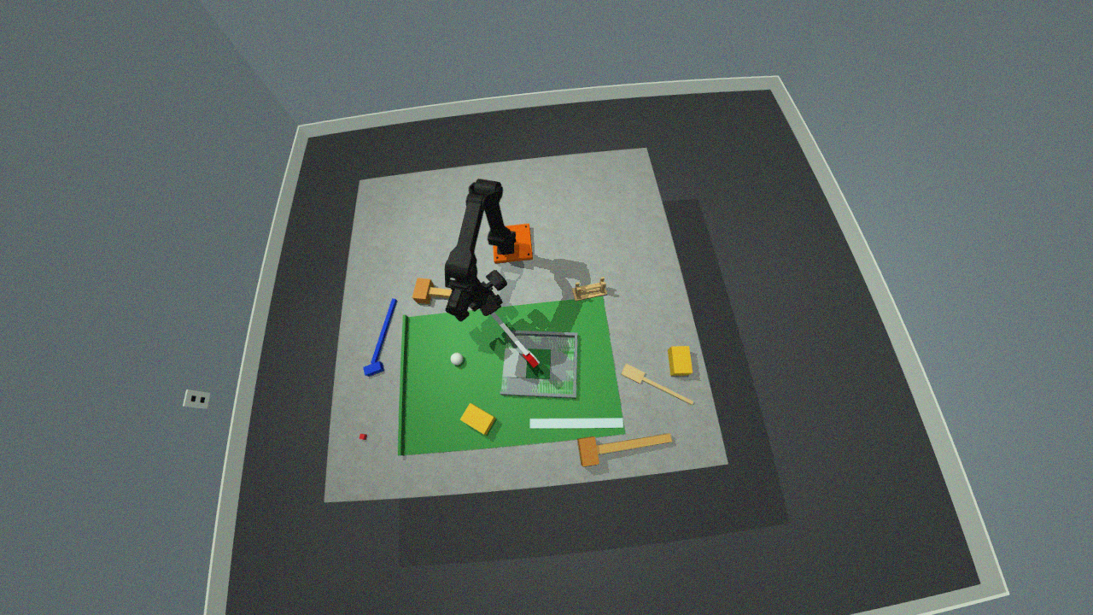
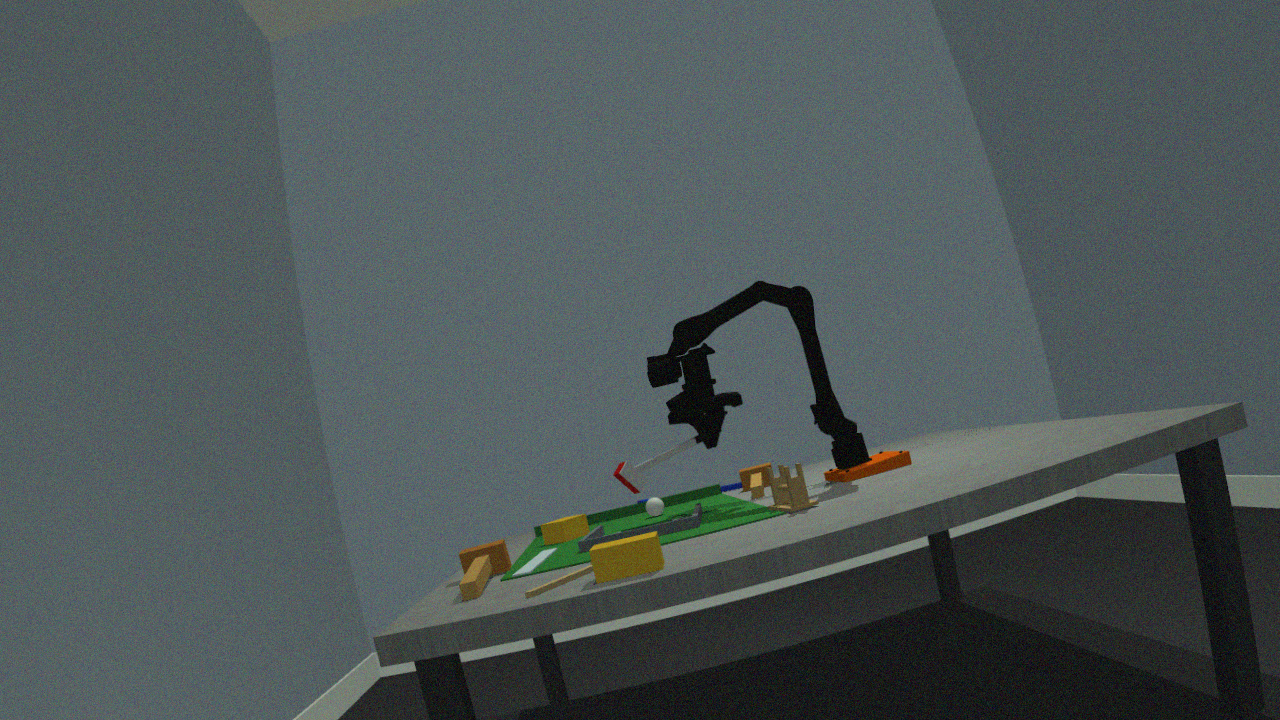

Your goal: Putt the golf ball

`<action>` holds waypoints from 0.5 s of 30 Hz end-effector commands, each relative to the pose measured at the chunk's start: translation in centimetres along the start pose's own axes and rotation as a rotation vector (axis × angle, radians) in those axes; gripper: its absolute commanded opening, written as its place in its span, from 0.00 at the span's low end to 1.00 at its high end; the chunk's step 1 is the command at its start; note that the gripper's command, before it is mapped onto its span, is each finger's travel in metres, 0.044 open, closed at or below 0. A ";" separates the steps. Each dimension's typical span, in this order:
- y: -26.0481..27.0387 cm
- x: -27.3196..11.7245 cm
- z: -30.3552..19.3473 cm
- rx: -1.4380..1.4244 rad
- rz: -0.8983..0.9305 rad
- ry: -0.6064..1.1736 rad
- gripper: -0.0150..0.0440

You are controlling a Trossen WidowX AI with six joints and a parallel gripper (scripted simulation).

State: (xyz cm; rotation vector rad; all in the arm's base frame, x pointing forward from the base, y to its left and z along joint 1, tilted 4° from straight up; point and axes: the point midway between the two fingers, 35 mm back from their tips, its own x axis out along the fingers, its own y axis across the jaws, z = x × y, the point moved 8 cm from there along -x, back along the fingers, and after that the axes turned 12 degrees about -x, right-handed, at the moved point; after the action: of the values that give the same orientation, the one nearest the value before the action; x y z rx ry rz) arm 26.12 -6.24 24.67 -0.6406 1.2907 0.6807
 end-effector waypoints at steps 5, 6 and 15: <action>-1.9 -1.0 -3.5 0.190 -0.029 0.022 0.25; -2.1 -1.1 -3.9 0.213 -0.031 0.025 0.25; -3.4 -2.0 -8.0 0.413 -0.050 0.053 0.25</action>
State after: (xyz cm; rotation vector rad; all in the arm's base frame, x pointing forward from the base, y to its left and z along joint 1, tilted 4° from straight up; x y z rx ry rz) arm 23.99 -13.14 25.06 -0.4055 1.3959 0.4122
